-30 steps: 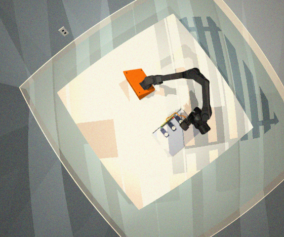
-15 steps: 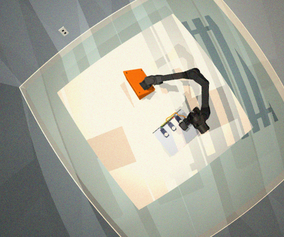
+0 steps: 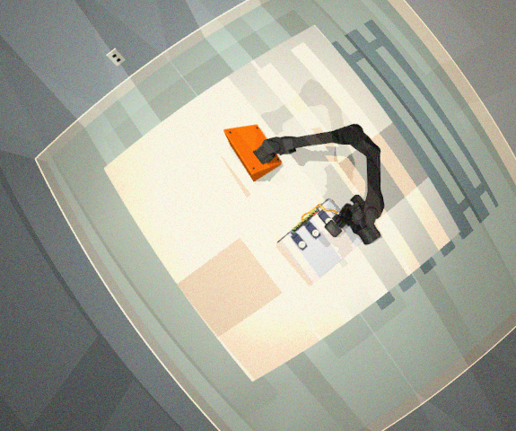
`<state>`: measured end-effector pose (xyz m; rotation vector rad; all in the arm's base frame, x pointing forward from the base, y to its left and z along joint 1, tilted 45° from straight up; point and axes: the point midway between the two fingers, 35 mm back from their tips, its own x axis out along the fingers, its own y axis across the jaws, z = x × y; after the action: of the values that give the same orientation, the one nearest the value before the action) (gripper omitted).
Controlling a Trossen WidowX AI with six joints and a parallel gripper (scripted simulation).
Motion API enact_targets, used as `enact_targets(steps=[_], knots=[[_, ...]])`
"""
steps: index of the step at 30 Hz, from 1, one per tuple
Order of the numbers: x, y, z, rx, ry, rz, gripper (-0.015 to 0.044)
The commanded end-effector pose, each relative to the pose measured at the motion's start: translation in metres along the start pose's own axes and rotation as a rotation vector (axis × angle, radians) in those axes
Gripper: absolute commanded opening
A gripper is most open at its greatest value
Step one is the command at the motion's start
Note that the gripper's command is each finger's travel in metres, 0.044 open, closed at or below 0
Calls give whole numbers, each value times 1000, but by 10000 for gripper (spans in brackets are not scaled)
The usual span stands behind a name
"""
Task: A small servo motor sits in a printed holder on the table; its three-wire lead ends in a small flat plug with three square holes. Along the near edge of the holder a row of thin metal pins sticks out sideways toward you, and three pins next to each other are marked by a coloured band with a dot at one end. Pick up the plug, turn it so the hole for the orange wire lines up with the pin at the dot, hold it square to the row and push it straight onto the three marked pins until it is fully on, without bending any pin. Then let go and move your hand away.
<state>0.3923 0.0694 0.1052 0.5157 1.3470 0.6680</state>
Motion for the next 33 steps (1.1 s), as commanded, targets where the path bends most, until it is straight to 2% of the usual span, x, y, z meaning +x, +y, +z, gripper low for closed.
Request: enact_targets(steps=[1,4,12,33], knots=[[-27,0,4,-6,-17,-3,0],[-41,0,2,-6,-17,-2,0],[-44,-7,-6,-1,-17,-5,0],[-49,-51,-86,44,-12,-17,0]])
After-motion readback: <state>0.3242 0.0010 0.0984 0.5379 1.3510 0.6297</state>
